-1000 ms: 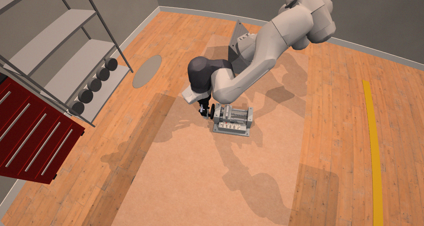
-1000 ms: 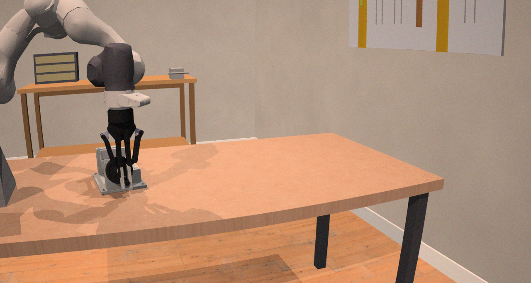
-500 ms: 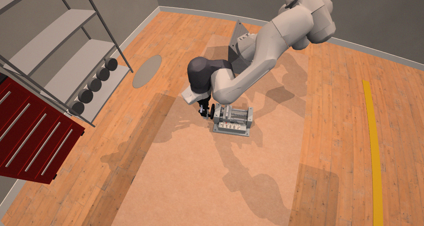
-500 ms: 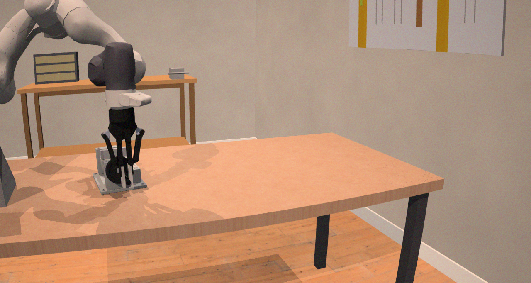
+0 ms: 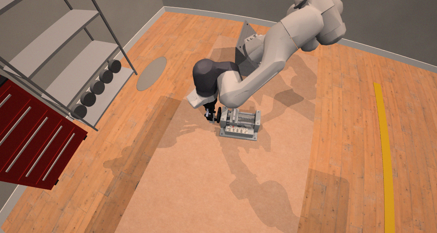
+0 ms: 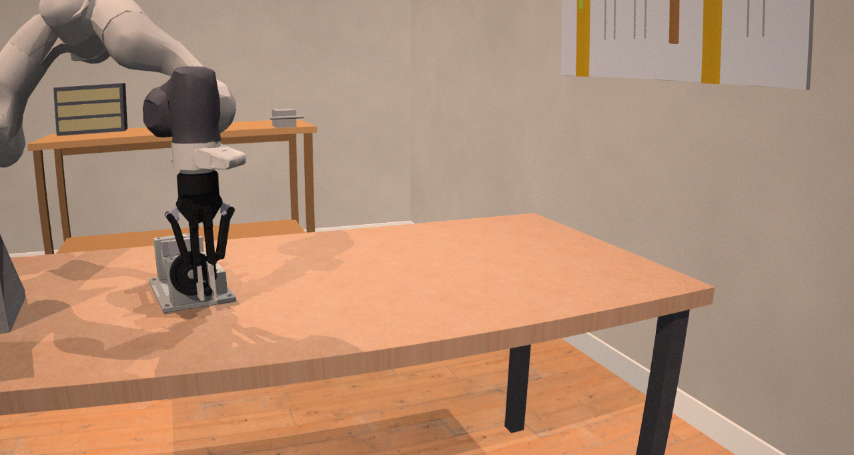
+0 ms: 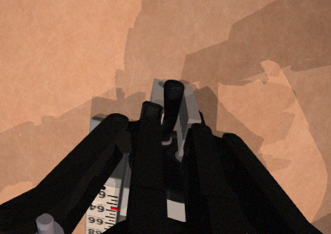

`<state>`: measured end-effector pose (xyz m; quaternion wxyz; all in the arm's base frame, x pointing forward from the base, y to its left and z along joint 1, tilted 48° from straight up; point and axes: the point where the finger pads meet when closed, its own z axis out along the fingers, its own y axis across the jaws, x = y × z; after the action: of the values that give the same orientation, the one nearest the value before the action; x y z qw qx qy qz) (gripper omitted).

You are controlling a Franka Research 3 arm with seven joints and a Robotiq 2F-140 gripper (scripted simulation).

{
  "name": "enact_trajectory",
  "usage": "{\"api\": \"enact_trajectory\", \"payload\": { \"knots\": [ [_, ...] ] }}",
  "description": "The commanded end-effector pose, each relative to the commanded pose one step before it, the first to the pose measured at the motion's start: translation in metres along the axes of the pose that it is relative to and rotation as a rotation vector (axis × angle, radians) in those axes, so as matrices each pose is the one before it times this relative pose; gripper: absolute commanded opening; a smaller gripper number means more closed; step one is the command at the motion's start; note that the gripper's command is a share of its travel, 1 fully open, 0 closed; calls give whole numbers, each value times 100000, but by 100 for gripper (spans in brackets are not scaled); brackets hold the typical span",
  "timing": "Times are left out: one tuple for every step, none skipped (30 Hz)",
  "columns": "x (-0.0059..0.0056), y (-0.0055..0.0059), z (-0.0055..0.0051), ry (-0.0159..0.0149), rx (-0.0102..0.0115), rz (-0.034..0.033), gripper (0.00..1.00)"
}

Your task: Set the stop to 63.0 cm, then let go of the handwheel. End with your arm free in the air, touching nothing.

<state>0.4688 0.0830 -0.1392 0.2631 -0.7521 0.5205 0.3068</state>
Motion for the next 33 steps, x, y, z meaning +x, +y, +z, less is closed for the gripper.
{"api": "enact_trajectory", "payload": {
  "knots": [
    [-19, -473, -383, 262, 165, 73, 4],
    [0, -38, -44, 0, 0, 0, 4],
    [0, -38, -44, 0, -1, 0, 4],
    [0, -38, -58, 0, 0, 0, 4],
    [0, -38, -64, 0, 0, 0, 4],
    [0, -39, -64, 0, 0, 0, 4],
    [0, 0, 0, 0, 0, 0, 4],
    [0, 0, 0, 0, 0, 0, 4],
    [0, -39, -65, 0, 0, 0, 4],
    [0, -40, -66, 0, 0, 0, 4],
    [0, -40, -67, 0, 0, 0, 4],
    [0, -40, -68, 1, -1, 0, 4],
    [0, -38, -97, -1, 1, 0, 4],
    [0, -38, -100, 0, 0, 0, 4],
    [0, -39, -101, 0, 0, 0, 4],
    [0, -39, -102, 0, 0, 0, 4],
    [0, -37, -105, 0, -1, 0, 4],
    [0, -22, -113, 0, 1, 0, 4],
    [0, -22, -115, 0, 0, 0, 4],
    [0, -22, -116, 0, 0, 0, 4],
    [0, -22, -118, 0, -1, 0, 4],
    [0, -8, -113, 0, 0, 0, 4],
    [0, -2, -112, 0, 0, 0, 4],
    [0, 0, 0, 0, 0, 0, 4],
    [0, 0, 0, 0, 0, 0, 4],
    [0, -2, -113, 0, 0, 0, 4],
    [0, -2, -115, 0, 0, 0, 4],
    [0, 1, -115, 0, 0, 0, 4],
    [0, 16, -103, 0, 0, 0, 4],
    [0, 16, -104, 0, 0, 0, 4],
    [0, 17, -105, 0, 0, 0, 4],
    [0, 17, -106, 0, 0, 0, 4],
    [0, 21, -105, 0, 0, 0, 4]
  ]
}}
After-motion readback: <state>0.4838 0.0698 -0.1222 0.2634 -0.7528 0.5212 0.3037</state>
